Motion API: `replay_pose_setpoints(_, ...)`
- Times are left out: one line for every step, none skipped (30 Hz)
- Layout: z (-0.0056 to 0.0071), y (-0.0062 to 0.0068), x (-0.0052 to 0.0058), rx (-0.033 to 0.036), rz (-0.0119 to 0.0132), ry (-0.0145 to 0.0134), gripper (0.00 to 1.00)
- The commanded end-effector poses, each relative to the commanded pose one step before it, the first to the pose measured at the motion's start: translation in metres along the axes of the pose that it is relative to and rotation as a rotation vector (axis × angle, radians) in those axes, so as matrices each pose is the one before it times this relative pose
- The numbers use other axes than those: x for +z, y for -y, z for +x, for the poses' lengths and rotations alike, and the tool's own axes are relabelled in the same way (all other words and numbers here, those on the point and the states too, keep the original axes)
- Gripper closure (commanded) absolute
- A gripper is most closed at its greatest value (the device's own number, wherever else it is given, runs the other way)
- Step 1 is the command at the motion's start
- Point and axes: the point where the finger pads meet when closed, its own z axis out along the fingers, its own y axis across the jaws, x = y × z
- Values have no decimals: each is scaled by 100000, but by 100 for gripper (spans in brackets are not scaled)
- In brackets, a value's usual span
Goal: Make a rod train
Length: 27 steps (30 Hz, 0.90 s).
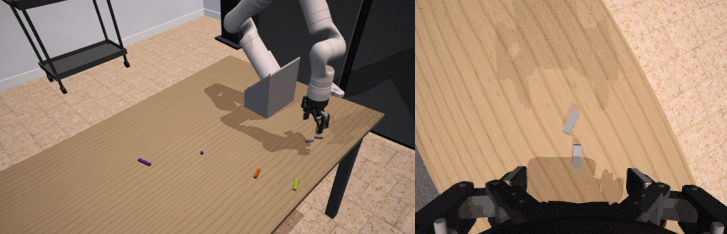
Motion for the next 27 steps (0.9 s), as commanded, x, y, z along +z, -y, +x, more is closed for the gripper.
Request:
replay_pose_setpoints(82, 9, -46, 34, -185, 248, 0)
replay_pose_setpoints(7, 8, 5, 82, 2, 14, 0)
replay_pose_setpoints(5, 6, 4, 56, 1, 9, 0)
replay_pose_setpoints(3, 3, 2, 34, 1, 6, 0)
replay_pose_setpoints(0, 0, 0, 0, 0, 0, 0)
replay_pose_setpoints(0, 0, 0, 0, 0, 0, 0)
replay_pose_setpoints(2, 2, 1, 18, 0, 3, 0)
replay_pose_setpoints(1, 1, 0, 7, 0, 1, 0)
replay_pose_setpoints(0, 0, 0, 1, 0, 0, 0)
replay_pose_setpoints(0, 0, 0, 0, 0, 0, 76)
replay_pose_setpoints(0, 0, 0, 0, 0, 0, 76)
replay_pose_setpoints(0, 0, 0, 0, 0, 0, 76)
replay_pose_setpoints(0, 0, 0, 0, 0, 0, 76)
replay_pose_setpoints(0, 0, 0, 0, 0, 0, 76)
replay_pose_setpoints(0, 0, 0, 0, 0, 0, 76)
replay_pose_setpoints(0, 0, 0, 0, 0, 0, 76)
replay_pose_setpoints(0, 0, 0, 0, 0, 0, 76)
replay_pose_setpoints(0, 0, 0, 0, 0, 0, 76)
replay_pose_setpoints(0, 0, 0, 0, 0, 0, 76)
replay_pose_setpoints(0, 0, 0, 0, 0, 0, 76)
replay_pose_setpoints(0, 0, 0, 0, 0, 0, 76)
replay_pose_setpoints(0, 0, 0, 0, 0, 0, 76)
replay_pose_setpoints(0, 0, 0, 0, 0, 0, 76)
replay_pose_setpoints(0, 0, 0, 0, 0, 0, 76)
replay_pose_setpoints(0, 0, 0, 0, 0, 0, 76)
replay_pose_setpoints(0, 0, 0, 0, 0, 0, 76)
replay_pose_setpoints(0, 0, 0, 0, 0, 0, 76)
